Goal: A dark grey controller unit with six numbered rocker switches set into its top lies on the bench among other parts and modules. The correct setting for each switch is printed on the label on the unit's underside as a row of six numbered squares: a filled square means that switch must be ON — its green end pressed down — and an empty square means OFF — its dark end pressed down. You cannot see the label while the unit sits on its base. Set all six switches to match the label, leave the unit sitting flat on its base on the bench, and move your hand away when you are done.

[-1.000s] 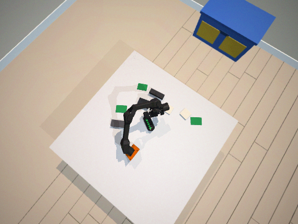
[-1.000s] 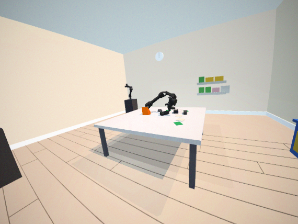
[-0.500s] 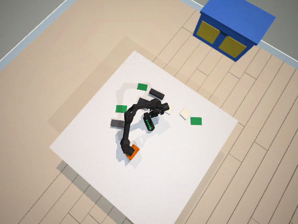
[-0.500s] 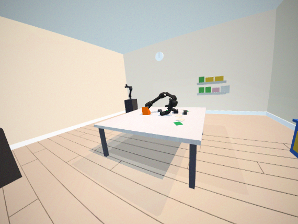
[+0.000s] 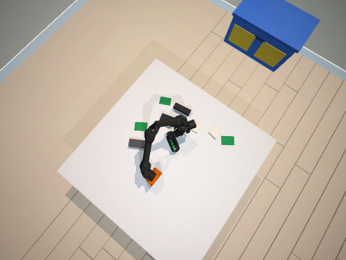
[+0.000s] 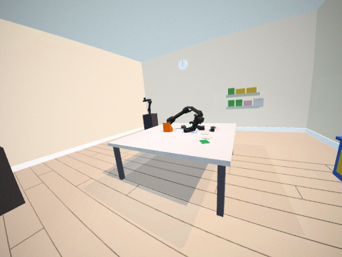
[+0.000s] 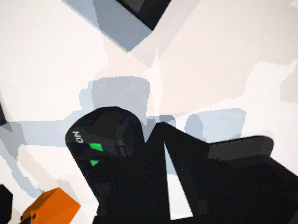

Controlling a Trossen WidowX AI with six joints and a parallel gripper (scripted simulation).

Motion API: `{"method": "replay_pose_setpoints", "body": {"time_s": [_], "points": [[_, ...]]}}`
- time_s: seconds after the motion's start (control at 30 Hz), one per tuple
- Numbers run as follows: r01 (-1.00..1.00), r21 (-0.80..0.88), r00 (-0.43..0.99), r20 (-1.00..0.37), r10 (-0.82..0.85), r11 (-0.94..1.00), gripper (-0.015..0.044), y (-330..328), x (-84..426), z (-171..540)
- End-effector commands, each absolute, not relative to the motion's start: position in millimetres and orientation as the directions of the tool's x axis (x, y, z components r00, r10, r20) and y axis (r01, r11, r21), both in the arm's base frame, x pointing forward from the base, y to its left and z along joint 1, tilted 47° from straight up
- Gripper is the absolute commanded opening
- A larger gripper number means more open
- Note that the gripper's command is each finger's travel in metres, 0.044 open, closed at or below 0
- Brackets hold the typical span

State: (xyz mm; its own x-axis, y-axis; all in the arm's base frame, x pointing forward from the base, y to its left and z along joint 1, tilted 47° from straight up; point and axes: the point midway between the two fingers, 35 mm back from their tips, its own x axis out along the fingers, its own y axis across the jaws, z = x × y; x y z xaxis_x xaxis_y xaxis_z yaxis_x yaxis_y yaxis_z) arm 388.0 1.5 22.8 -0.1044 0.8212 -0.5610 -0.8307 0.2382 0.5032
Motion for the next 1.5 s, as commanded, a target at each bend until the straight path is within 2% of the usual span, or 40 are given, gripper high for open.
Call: {"method": "replay_pose_setpoints", "body": {"time_s": [0.0,1.47], "points": [[-0.832,0.503,-0.104,-0.556,0.825,0.234,0.0,3.1,386.7,21.9],[-0.832,0.504,-0.105,-0.555,0.825,0.233,0.0,15.2,363.5,29.5]]}}
